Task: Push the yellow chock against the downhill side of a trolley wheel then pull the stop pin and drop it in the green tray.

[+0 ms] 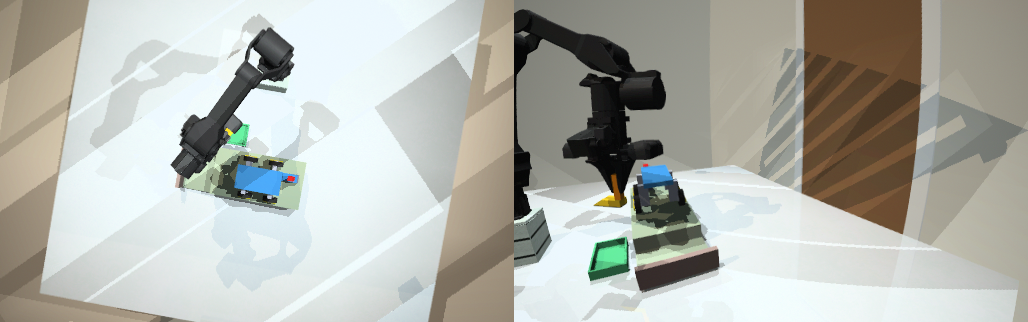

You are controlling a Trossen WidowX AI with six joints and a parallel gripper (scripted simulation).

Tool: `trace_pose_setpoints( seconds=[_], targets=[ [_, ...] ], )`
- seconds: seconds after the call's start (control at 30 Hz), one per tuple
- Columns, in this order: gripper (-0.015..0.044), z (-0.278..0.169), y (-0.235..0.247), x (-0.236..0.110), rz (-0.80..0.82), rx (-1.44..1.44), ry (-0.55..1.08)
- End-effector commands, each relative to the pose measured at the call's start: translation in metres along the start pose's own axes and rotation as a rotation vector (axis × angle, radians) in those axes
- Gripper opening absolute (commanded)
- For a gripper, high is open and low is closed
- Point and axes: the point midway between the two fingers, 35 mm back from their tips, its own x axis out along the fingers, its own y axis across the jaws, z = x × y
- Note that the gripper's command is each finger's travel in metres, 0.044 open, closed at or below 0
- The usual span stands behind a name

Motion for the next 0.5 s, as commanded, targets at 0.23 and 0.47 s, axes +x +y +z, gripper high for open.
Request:
trace_pose_setpoints(
  seconds=[0.23, 0.47],
  targets=[
    [0.0000, 0.0011, 0.0017, 0.0016, -0.027, 0.381, 0.022],
    [0.0000, 0.0019, 0.0022, 0.0016, -0.043, 0.634, 0.031]
  ],
)
